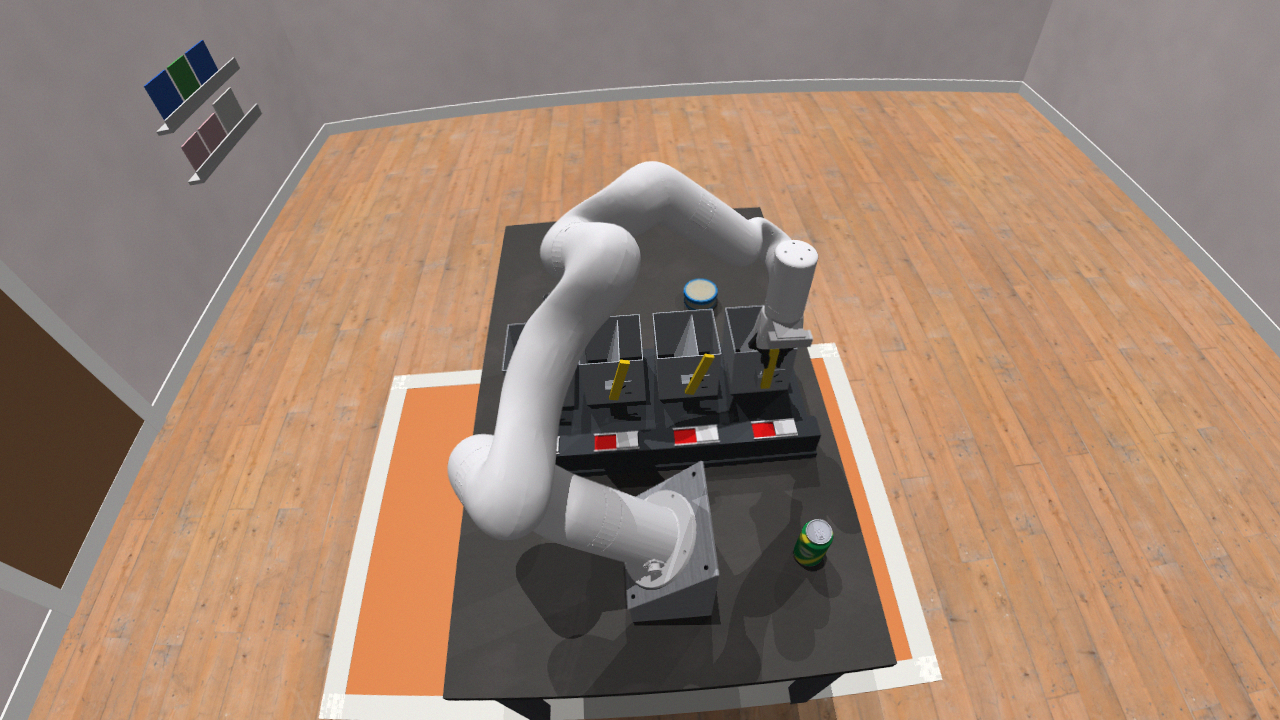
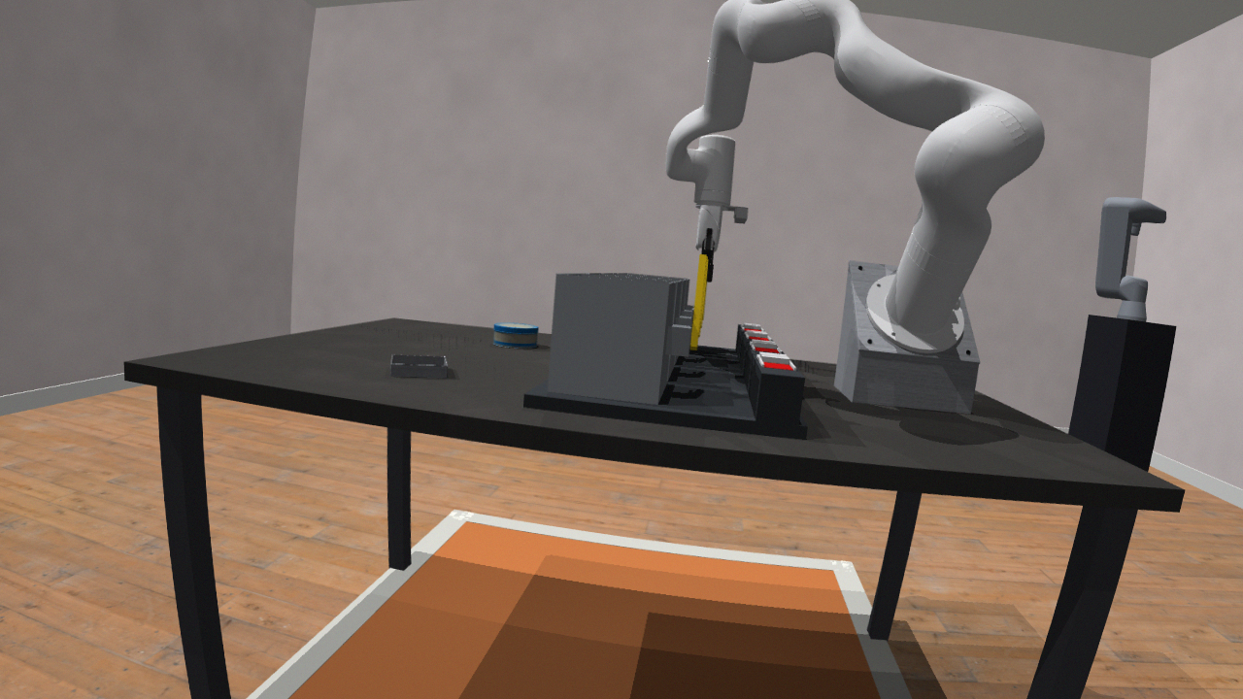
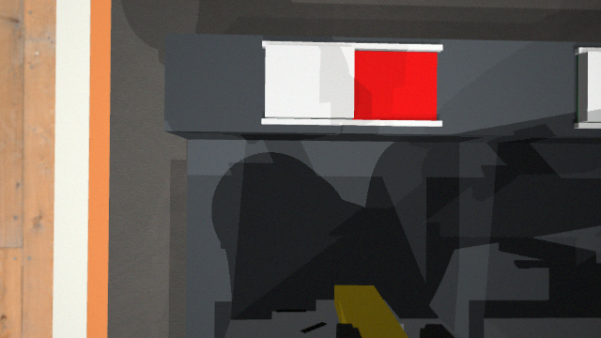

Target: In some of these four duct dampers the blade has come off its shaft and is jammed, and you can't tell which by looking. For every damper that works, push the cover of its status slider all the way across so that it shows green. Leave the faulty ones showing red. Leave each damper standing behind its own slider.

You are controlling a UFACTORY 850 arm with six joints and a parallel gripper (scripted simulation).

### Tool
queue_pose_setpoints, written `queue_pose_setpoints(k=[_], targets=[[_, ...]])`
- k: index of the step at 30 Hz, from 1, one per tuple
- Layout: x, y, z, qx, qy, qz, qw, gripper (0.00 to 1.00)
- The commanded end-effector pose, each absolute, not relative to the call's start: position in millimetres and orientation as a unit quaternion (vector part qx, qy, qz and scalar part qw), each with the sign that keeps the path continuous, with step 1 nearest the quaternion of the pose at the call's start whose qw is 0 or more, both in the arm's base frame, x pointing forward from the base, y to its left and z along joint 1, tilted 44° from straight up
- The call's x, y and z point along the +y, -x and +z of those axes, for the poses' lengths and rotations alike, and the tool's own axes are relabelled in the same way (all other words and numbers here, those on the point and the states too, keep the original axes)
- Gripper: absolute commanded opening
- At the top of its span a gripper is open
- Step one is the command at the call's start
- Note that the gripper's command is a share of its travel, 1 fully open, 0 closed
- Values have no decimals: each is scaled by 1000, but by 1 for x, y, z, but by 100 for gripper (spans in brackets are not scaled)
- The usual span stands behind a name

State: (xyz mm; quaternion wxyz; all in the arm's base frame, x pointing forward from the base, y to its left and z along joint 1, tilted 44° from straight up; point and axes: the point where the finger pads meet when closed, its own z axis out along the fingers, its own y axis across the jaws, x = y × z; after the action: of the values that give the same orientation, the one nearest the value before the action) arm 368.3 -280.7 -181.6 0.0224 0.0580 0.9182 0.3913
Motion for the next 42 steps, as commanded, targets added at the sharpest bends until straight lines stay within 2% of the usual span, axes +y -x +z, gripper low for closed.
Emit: queue_pose_setpoints(k=[1,4,5,7,8,10,11,42], targets=[[-282,-369,-181,919,-58,390,23,27],[-282,-369,-181,919,-58,390,23,27],[-282,-369,-181,919,-58,390,23,31],[-282,-369,-181,919,-58,390,23,31],[-282,-369,-181,919,-58,390,23,35],[-282,-369,-181,919,-58,390,23,35],[-282,-369,-181,919,-58,390,23,39],[-312,-365,-152,919,-58,390,23,39]])
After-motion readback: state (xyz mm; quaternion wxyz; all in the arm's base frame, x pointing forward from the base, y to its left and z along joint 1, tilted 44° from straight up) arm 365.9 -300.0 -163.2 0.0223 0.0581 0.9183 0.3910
